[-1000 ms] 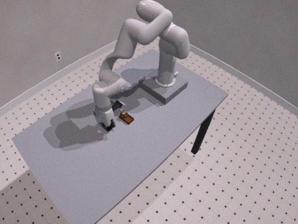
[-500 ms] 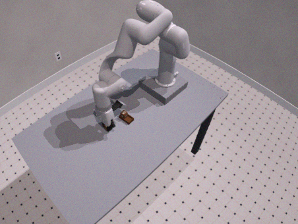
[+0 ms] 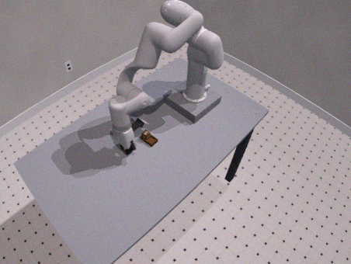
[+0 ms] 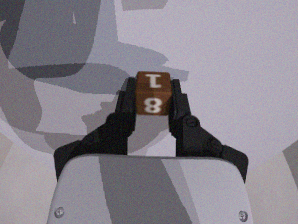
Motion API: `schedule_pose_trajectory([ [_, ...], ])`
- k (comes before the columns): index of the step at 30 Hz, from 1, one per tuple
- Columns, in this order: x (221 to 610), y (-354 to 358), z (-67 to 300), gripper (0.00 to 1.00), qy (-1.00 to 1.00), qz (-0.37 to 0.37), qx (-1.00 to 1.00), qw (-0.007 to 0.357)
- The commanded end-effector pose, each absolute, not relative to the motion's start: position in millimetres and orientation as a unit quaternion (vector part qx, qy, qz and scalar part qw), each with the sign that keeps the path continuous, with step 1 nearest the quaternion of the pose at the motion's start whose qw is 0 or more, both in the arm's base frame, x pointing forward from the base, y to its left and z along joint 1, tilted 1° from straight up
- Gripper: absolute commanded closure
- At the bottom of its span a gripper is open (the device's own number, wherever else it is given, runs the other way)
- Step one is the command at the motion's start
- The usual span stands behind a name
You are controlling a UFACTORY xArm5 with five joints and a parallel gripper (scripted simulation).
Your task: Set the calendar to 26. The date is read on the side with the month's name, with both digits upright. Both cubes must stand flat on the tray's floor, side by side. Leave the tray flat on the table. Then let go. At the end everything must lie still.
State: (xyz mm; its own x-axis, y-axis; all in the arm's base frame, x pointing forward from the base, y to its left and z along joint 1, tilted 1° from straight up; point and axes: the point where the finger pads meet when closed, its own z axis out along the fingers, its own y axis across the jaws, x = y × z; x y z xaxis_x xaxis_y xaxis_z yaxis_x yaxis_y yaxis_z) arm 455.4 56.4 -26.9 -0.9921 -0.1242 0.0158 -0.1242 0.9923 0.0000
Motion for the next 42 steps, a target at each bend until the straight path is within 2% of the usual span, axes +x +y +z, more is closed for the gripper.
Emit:
schedule_pose_trajectory([
  [1,456.8,56.6,-25.7,0.73,-0.998,0.000,0.062,0.006],
  [11,456.8,56.6,-25.7,0.73,-0.998,0.000,0.062,0.006],
  [12,456.8,56.6,-25.7,0.69,-0.998,0.000,0.062,0.006],
  [14,456.8,56.6,-25.7,0.69,-0.998,0.000,0.062,0.006],
  [15,456.8,56.6,-25.7,0.65,-0.998,0.000,0.062,0.006],
  [19,456.8,56.6,-25.7,0.65,-0.998,0.000,0.062,0.006],
  [20,456.8,56.6,-25.7,0.61,-0.998,0.000,0.062,0.006],
  [25,456.8,56.6,-25.7,0.57,-0.998,0.000,0.062,0.006],
  [26,456.8,56.6,-25.7,0.53,-0.998,0.000,0.062,0.006],
  [42,456.8,56.6,-20.7,0.53,-0.998,0.000,0.062,0.006],
])
